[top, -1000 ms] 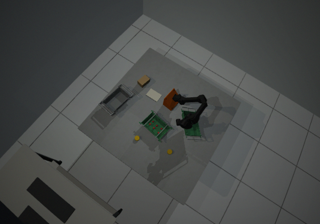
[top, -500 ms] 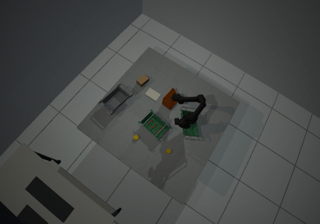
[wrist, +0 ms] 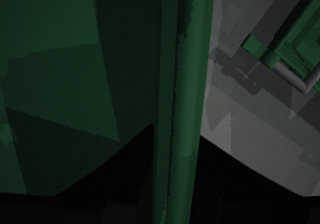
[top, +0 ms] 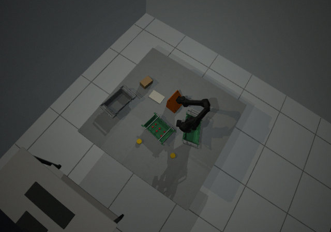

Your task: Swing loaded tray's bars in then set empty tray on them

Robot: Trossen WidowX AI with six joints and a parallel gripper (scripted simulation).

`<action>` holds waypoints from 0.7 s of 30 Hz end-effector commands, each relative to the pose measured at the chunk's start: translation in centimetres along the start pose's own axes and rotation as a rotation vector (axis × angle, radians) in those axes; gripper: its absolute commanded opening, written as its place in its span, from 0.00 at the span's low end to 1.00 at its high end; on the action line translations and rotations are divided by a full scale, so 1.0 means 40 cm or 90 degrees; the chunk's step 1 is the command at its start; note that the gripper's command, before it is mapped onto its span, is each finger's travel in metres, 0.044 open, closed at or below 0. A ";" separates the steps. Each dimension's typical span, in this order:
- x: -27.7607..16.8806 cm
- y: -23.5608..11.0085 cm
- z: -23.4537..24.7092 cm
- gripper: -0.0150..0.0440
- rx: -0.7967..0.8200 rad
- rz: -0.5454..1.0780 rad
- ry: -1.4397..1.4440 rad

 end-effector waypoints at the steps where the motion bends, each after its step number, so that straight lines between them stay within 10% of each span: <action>1: 0.013 -0.013 -0.010 0.25 -0.005 -0.010 0.041; 21: 0.056 -0.023 -0.094 0.25 -0.012 -0.011 0.262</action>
Point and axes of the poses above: the point midway between the two fingers, 35 mm back from their tips, its own y axis out along the fingers, its own z axis across the jaws, x = y × z, the point moved 6 cm from there along -y, back along the fingers, and after that the axes turned 12 degrees about y, right-handed, at the moved point
